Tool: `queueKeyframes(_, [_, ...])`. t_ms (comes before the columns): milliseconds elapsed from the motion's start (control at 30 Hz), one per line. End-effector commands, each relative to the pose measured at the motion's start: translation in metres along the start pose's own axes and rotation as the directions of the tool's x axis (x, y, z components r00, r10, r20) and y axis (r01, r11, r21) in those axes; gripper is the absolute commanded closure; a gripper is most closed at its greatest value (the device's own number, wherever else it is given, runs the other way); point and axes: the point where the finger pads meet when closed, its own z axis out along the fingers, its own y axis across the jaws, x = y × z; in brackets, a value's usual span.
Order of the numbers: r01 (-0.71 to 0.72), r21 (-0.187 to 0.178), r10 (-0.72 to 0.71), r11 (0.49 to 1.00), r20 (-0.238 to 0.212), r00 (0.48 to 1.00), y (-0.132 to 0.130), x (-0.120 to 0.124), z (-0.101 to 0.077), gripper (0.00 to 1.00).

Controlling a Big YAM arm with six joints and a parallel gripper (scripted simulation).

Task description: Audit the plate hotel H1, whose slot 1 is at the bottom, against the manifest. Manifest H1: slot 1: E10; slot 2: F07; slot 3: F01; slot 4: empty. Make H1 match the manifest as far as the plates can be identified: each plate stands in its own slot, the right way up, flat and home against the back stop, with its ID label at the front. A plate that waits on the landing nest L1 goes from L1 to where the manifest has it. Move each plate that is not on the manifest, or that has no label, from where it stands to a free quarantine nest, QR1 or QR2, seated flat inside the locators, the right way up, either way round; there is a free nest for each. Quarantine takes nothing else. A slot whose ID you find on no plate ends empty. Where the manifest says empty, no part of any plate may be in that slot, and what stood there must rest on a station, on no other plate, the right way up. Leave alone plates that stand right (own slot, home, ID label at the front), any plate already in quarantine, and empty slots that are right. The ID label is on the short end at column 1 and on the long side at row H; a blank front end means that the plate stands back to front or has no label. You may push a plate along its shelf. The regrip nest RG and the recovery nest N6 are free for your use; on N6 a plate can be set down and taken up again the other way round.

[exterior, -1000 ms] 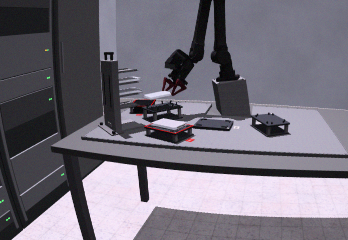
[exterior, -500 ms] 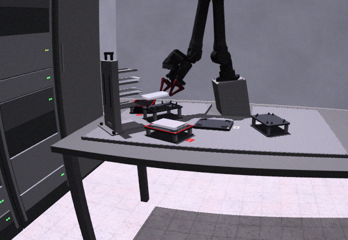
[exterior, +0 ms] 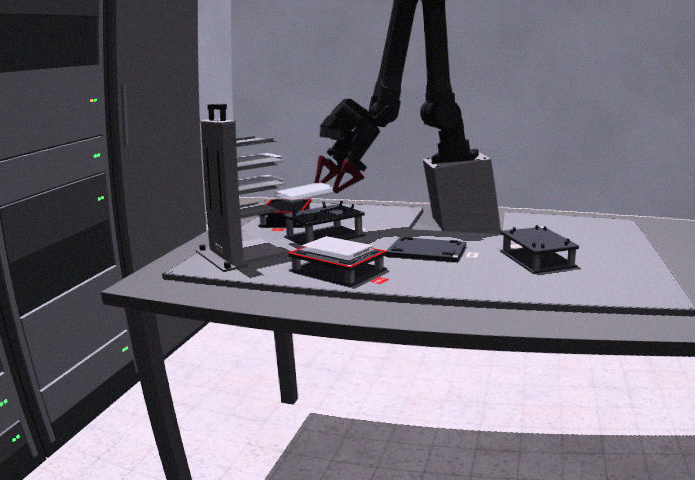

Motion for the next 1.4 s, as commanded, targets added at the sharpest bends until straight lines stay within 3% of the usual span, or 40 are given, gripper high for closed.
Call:
queueKeyframes(0, [0.004, -0.001, -0.004, 1.0, 0.036, 0.999, -0.002, -0.024, 0.01, 0.14])
queueKeyframes(100, [0.004, -0.001, -0.004, 1.0, 0.038, 0.999, -0.002, -0.026, 0.01, 0.14])
queueKeyframes(133, [0.006, 0.014, -0.006, 1.0, 0.061, 0.998, -0.008, -0.034, 0.008, 0.14])
queueKeyframes(233, [0.003, -0.002, -0.003, 1.0, 0.033, 0.999, -0.002, -0.027, 0.014, 0.14])
queueKeyframes(667, [0.005, -0.001, -0.005, 1.0, 0.039, 0.999, -0.002, -0.037, 0.021, 0.14])
queueKeyframes(700, [0.005, 0.014, -0.006, 1.0, 0.064, 0.998, -0.008, -0.046, 0.018, 0.14])
queueKeyframes(800, [0.002, -0.001, -0.002, 1.0, 0.034, 0.999, -0.002, -0.038, 0.024, 0.14])
queueKeyframes(967, [0.005, 0.004, -0.005, 1.0, 0.05, 0.999, -0.003, -0.048, 0.025, 0.14])
queueKeyframes(1067, [0.002, -0.001, -0.002, 1.0, 0.034, 0.999, -0.002, -0.045, 0.029, 0.14])
queueKeyframes(1233, [0.005, 0.0, -0.005, 1.0, 0.043, 0.999, -0.002, -0.05, 0.03, 0.14])
queueKeyframes(1267, [0.004, 0.013, -0.005, 1.0, 0.064, 0.998, -0.007, -0.057, 0.029, 0.14])
queueKeyframes(1367, [0.002, 0.0, -0.002, 1.0, 0.035, 0.999, -0.002, -0.05, 0.034, 0.14])
